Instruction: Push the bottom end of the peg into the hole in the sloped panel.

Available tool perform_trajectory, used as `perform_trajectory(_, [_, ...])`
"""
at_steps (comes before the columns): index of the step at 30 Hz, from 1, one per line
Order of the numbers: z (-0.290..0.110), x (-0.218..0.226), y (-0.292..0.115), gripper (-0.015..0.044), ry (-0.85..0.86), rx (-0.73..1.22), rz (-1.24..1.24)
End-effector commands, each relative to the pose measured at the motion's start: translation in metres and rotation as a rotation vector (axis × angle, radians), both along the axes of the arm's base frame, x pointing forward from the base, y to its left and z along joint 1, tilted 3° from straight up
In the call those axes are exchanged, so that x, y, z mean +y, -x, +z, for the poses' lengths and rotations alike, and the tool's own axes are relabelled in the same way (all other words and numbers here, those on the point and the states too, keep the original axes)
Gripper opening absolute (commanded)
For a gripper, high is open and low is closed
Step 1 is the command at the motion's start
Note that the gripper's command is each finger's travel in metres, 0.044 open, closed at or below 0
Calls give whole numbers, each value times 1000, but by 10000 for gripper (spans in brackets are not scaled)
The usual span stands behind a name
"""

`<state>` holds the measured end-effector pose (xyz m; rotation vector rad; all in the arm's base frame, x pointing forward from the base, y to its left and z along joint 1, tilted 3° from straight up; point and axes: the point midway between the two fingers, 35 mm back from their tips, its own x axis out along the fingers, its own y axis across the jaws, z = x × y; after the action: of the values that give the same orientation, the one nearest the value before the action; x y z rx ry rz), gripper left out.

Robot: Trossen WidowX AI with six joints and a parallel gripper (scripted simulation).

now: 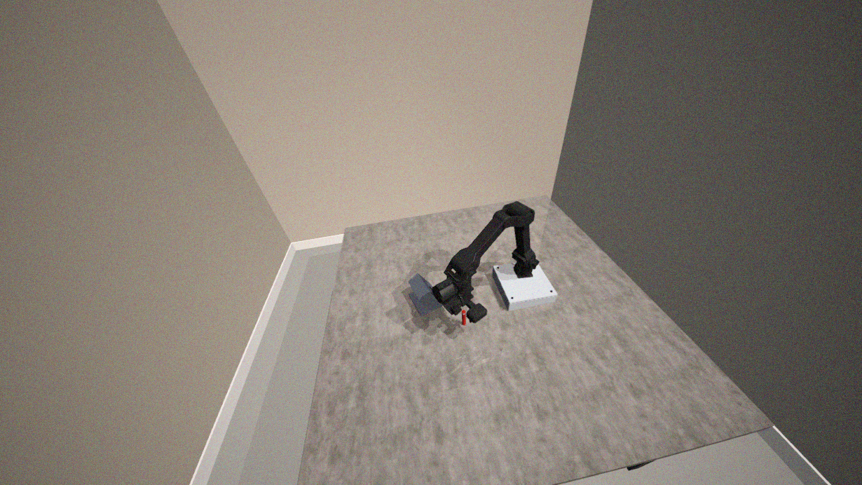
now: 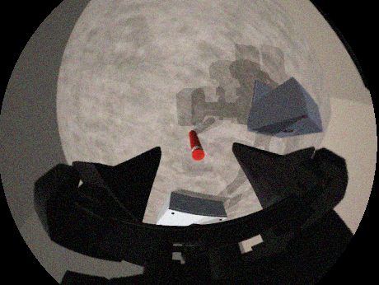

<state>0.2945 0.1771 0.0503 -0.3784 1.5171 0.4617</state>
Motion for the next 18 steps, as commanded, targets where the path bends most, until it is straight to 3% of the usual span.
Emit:
perform_trajectory(1, [-11, 0, 2, 440, 1, 12, 2])
perform_trajectory(18, [-33, 1, 4, 440, 1, 12, 2])
